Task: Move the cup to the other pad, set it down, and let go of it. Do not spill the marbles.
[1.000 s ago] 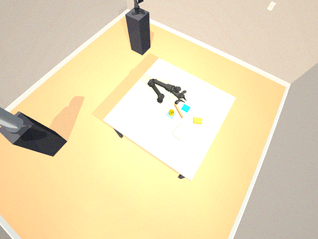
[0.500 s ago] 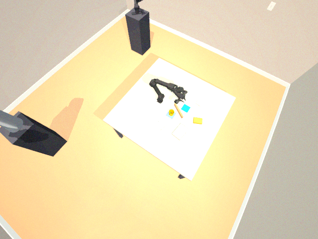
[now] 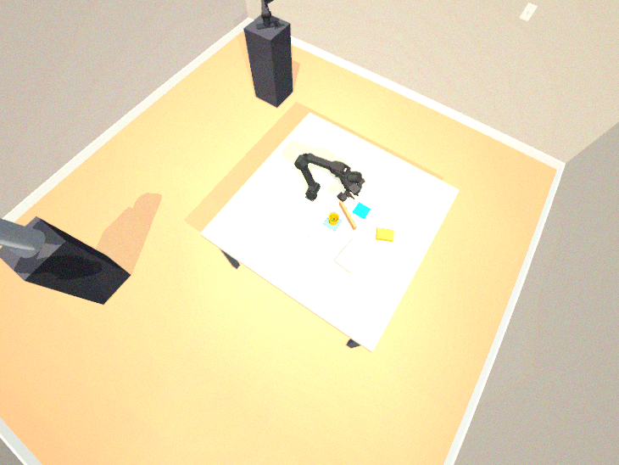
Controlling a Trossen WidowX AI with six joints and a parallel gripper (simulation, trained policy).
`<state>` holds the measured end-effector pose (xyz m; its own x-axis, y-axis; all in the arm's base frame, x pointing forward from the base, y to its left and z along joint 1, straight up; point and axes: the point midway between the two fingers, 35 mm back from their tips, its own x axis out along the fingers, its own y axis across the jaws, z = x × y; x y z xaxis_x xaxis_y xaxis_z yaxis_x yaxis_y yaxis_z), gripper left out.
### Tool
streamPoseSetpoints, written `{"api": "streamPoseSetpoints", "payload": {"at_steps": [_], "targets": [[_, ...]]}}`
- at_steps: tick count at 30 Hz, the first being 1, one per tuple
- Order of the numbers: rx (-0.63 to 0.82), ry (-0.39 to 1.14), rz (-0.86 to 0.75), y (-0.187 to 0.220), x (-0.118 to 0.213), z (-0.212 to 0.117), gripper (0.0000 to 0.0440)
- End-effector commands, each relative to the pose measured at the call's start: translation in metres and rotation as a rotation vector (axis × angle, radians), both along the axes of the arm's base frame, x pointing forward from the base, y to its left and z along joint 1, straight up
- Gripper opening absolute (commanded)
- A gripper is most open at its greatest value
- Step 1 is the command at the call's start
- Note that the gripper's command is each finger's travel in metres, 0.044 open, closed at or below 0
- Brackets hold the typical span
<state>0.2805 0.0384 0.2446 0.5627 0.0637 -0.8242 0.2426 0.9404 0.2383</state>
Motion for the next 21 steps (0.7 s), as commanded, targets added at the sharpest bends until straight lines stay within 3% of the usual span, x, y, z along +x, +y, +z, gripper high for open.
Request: {"api": "streamPoseSetpoints", "payload": {"at_steps": [1, 21], "targets": [[-0.007, 0.058, -0.005, -0.001, -0.004, -0.002, 0.0131], [-0.095, 0.381, -0.002, -0.019, -0.024, -0.03, 0.0153]]}}
